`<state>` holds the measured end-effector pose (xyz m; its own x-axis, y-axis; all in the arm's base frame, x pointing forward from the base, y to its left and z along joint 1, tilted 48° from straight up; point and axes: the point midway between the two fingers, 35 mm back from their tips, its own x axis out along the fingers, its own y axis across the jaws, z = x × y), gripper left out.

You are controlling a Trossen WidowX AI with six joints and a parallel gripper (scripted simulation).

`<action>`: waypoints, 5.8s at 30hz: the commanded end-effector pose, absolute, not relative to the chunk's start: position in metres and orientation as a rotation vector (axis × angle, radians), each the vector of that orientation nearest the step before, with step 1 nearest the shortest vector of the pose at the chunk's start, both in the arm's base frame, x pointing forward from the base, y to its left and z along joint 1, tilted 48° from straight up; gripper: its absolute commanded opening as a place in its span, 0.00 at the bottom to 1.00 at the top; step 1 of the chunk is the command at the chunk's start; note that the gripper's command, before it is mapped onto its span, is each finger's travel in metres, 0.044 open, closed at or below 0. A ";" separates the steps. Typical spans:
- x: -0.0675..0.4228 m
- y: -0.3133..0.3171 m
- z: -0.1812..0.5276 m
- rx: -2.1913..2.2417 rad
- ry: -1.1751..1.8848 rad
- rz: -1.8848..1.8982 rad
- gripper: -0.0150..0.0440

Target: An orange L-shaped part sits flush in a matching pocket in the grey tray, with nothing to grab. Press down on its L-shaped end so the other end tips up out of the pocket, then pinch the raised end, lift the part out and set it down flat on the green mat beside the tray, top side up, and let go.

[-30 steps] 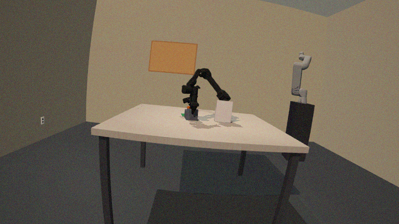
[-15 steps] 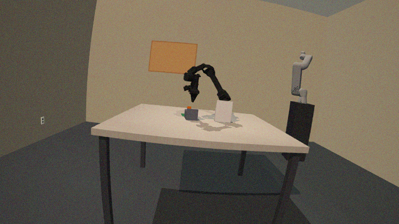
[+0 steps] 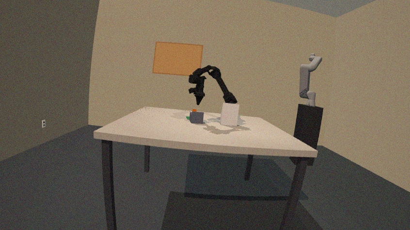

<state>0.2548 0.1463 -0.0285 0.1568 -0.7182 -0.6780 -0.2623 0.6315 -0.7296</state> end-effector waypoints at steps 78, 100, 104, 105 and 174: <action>0.294 0.046 -0.023 0.394 0.697 -1.263 0.55; 0.294 0.047 -0.021 0.393 0.697 -1.263 0.25; 0.293 0.052 -0.017 0.392 0.697 -1.262 0.25; 0.293 0.053 -0.016 0.392 0.697 -1.262 0.25; 0.296 0.060 0.084 0.388 0.697 -1.261 0.25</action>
<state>0.2934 0.0694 0.0725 0.1386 -0.7282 -0.6712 0.9556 0.2764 -0.1026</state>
